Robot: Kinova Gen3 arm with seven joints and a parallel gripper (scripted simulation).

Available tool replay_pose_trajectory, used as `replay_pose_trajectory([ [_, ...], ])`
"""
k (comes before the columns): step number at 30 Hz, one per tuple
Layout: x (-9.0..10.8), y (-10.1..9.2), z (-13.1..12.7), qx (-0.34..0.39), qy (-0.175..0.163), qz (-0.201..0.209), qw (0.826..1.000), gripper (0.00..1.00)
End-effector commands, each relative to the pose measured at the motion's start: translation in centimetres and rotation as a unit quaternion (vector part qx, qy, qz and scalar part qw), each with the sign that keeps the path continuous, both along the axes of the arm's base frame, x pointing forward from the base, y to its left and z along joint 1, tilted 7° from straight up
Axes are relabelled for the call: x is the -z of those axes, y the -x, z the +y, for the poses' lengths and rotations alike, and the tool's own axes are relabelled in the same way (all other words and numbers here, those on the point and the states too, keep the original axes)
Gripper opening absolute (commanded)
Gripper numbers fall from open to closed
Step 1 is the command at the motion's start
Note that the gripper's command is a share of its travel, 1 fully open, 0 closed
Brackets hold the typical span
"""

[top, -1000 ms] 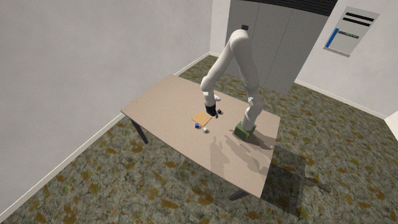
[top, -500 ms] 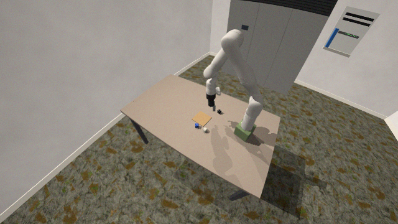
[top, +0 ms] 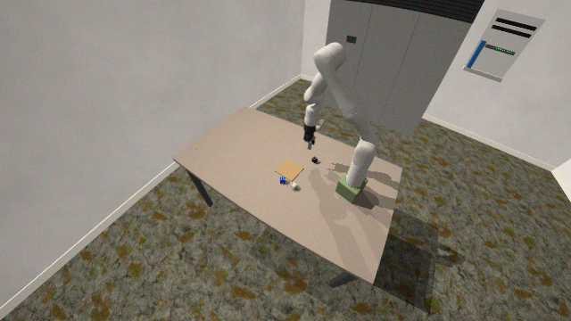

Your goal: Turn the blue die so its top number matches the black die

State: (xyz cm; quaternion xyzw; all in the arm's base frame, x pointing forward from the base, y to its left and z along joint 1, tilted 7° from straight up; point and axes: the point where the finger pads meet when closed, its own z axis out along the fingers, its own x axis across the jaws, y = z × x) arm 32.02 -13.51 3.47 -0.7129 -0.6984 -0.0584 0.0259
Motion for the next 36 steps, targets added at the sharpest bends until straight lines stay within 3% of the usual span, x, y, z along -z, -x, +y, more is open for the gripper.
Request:
replay_pose_trajectory([
  [1, 0.4, 0.6, -1.5, 0.028, 0.0, 0.003, 1.0, 1.0],
  [26, 0.6, 0.6, -1.9, 0.039, 0.001, 0.004, 0.999, 1.0],
  [31, 1.8, 0.6, -1.7, 0.04, 0.002, 0.008, 0.999, 1.0],
  [36, 4.4, 0.5, -1.4, 0.04, 0.002, 0.008, 0.999, 1.0],
])
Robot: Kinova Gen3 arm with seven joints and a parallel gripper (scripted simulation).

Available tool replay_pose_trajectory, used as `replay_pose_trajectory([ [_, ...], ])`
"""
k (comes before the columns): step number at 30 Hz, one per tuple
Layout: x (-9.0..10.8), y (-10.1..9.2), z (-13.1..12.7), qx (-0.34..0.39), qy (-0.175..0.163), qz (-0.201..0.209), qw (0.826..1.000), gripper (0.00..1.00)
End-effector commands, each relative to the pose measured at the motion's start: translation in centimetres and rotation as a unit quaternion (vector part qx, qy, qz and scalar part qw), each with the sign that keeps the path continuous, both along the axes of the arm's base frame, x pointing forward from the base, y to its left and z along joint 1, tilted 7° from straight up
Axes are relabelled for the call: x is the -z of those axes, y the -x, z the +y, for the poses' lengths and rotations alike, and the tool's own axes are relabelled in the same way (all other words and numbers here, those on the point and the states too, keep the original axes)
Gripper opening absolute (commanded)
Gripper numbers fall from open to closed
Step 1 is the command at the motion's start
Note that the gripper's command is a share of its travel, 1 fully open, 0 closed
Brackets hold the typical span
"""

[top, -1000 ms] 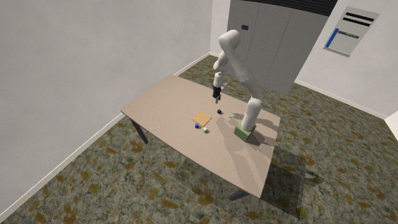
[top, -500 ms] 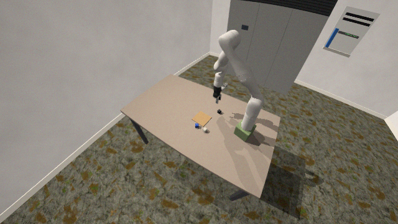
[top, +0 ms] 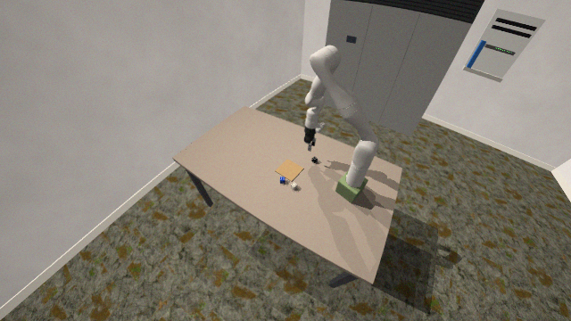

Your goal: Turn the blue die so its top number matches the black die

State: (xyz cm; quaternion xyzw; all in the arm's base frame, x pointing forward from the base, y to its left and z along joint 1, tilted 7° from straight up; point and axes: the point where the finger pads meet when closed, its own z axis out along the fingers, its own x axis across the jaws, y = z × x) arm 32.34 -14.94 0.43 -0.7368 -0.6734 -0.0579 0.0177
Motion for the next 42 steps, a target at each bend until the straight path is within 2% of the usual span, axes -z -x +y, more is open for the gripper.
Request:
replay_pose_trajectory([
  [1, 1.9, 0.8, 0.1, 0.005, -0.003, 0.011, 1.0, 1.0],
  [5, 4.3, 0.7, 0.4, 0.005, -0.003, 0.011, 1.0, 1.0],
  [7, 4.3, 0.7, 0.4, 0.005, -0.003, 0.011, 1.0, 1.0],
  [11, 6.2, 0.7, 0.6, 0.005, -0.003, 0.011, 1.0, 1.0],
  [15, 7.3, 0.7, 0.7, 0.005, -0.003, 0.011, 1.0, 1.0],
  [42, 7.5, 0.7, 0.7, 0.005, -0.003, 0.011, 1.0, 1.0],
])
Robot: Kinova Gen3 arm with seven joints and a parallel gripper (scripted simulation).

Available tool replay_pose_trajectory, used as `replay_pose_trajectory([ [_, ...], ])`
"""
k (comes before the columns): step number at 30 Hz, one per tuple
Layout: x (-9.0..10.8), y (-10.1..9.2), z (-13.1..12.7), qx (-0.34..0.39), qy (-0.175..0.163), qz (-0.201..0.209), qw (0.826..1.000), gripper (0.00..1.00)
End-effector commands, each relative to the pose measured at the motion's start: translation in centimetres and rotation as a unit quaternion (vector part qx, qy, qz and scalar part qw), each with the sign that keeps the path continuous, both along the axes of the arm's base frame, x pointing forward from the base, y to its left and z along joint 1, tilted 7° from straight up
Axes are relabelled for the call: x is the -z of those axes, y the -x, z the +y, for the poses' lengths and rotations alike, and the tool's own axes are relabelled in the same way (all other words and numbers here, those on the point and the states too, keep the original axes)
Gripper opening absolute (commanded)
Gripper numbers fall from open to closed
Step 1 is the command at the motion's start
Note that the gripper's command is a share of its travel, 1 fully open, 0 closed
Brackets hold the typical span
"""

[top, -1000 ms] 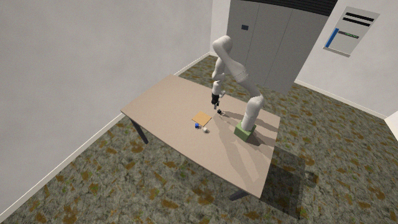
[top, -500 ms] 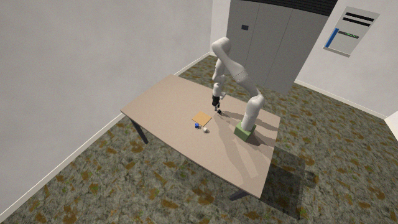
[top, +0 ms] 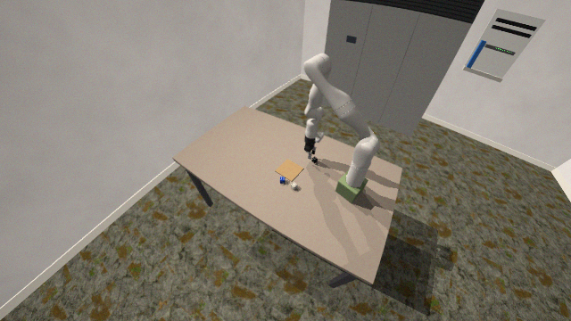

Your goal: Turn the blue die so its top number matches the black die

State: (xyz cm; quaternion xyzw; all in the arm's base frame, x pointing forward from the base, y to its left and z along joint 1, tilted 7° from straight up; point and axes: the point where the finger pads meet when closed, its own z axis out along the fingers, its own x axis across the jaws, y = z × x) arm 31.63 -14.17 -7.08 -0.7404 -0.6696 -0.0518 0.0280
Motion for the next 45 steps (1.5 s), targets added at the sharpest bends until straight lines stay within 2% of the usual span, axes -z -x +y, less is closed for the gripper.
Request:
replay_pose_trajectory([
  [1, 0.0, 0.0, 0.0, 0.0, 0.0, -0.001, 1.0, 1.0],
  [22, -0.1, -0.1, 0.1, 0.0, 0.0, -0.001, 1.0, 1.0],
  [33, -0.2, -0.3, 1.6, 0.0, 0.0, -0.001, 1.0, 1.0],
  [45, -0.9, -1.0, 7.2, 0.0, 0.0, -0.001, 1.0, 1.0],
])
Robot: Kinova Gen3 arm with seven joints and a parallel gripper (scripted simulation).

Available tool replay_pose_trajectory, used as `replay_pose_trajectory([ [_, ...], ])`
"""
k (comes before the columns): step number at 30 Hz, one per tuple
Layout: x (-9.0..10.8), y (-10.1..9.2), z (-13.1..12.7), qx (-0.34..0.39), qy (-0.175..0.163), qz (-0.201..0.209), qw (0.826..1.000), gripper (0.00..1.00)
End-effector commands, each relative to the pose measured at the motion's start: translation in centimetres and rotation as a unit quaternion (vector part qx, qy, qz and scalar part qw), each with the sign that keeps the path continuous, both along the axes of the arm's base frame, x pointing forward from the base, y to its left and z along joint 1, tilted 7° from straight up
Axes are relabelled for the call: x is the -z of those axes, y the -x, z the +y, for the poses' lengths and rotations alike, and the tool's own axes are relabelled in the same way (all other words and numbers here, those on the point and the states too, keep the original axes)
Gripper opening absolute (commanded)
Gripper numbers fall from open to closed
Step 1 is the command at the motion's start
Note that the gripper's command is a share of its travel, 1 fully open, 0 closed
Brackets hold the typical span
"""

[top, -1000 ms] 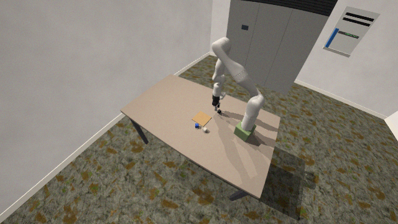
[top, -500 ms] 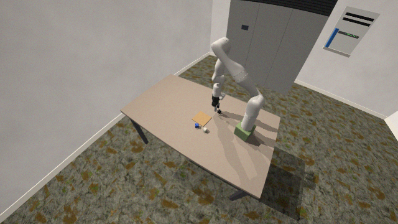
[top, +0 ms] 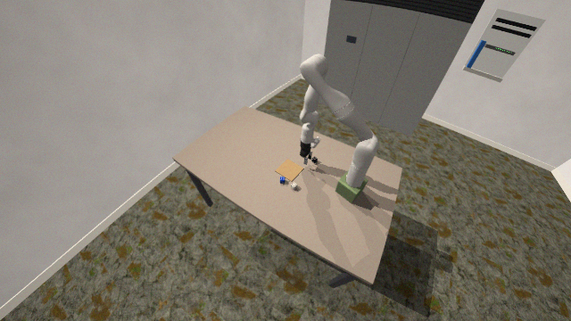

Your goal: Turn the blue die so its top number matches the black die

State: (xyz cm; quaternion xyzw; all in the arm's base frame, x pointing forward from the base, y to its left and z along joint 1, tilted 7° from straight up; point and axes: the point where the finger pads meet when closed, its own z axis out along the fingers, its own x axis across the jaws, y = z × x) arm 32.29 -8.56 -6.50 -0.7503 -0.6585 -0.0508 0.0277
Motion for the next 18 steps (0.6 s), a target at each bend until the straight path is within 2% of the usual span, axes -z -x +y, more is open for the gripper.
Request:
replay_pose_trajectory([
  [1, -0.4, -0.4, 2.2, -0.015, 0.0, -0.002, 1.0, 1.0],
  [3, -0.5, -0.6, 3.4, -0.015, 0.0, -0.002, 1.0, 1.0],
  [5, -0.5, -0.6, 3.4, -0.015, 0.0, -0.002, 1.0, 1.0],
  [18, -1.5, -1.7, 11.7, -0.015, 0.0, -0.002, 1.0, 1.0],
])
